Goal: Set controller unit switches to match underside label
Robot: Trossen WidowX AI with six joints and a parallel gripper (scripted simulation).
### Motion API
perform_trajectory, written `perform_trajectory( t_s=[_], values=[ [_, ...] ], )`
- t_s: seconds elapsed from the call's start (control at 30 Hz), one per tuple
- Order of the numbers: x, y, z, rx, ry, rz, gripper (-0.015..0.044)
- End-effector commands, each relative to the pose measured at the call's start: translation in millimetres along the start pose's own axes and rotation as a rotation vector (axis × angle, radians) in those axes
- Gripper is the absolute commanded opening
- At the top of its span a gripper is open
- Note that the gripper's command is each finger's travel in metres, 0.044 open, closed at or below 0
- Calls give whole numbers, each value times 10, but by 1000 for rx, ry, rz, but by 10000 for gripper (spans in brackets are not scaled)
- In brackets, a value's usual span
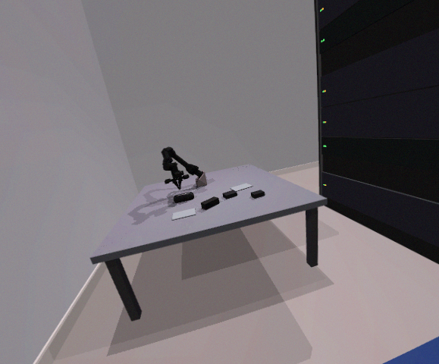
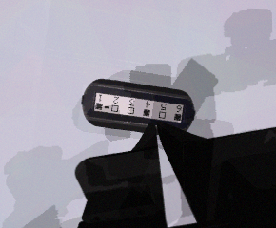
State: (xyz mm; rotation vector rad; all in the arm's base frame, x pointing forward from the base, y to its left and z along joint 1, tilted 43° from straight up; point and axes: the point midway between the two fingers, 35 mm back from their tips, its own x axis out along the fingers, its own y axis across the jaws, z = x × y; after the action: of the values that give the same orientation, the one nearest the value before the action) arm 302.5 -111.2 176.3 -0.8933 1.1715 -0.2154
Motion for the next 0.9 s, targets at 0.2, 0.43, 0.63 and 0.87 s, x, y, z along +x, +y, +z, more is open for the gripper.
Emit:
perform_trajectory(
  t_s=[0.2,0.43,0.63,0.87],
  values=[
    [-25,-1,1,65,-26,-3,0],
    [-25,-1,1,65,-26,-3,0],
    [-20,-25,8,1,-8,1,79],
    [33,-265,79,-690,164,95,263]
  ],
)
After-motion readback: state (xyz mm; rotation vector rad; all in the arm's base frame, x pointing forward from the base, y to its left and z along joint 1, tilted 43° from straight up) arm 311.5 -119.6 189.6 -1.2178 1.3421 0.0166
